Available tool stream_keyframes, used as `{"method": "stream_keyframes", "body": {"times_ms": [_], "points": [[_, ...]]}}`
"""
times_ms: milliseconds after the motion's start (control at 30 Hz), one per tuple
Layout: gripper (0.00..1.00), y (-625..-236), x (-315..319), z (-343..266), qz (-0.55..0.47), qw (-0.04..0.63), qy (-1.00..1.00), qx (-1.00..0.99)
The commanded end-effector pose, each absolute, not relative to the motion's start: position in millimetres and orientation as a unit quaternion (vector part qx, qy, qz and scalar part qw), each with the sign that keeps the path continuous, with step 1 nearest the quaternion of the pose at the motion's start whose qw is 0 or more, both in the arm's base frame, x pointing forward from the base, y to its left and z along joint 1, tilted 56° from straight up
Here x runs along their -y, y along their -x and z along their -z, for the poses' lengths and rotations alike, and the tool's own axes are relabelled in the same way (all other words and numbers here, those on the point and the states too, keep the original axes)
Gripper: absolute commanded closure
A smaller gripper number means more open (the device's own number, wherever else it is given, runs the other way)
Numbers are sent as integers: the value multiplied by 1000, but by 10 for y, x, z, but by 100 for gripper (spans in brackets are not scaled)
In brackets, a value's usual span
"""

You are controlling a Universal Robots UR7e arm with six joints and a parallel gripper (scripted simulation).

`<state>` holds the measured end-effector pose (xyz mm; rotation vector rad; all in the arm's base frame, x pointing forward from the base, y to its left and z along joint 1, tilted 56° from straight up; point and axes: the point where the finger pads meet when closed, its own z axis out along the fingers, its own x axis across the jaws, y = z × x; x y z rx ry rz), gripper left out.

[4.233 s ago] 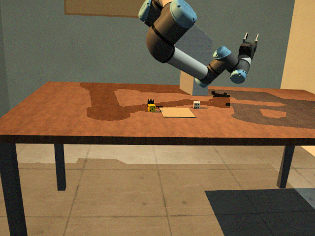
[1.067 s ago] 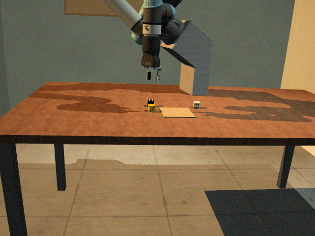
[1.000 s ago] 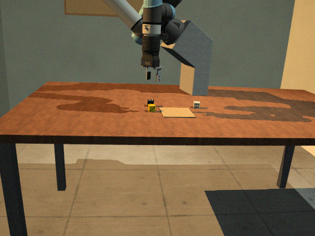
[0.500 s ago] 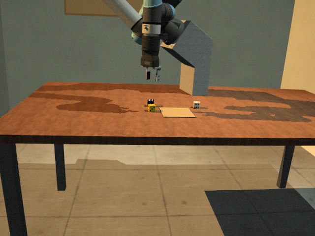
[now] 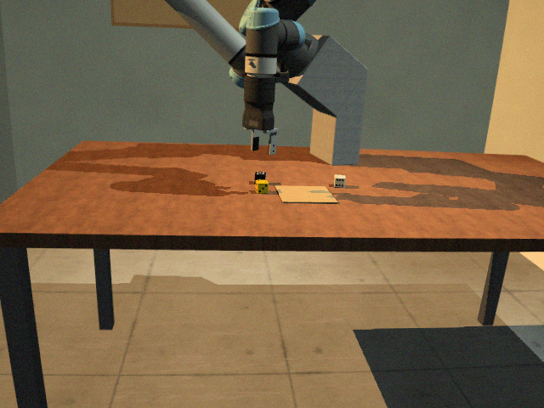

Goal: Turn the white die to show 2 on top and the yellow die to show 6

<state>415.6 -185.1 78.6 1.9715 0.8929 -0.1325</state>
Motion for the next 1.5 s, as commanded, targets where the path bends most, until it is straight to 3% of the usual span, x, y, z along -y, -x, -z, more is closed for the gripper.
{"method": "stream_keyframes", "body": {"times_ms": [0, 433, 1467], "points": [[0, -4195, 1976, -699, 54, 468, -803, -364], [0, -4321, 2362, -430, 54, 468, -803, -364], [0, -4325, 2373, -423, 54, 468, -803, -364]]}}
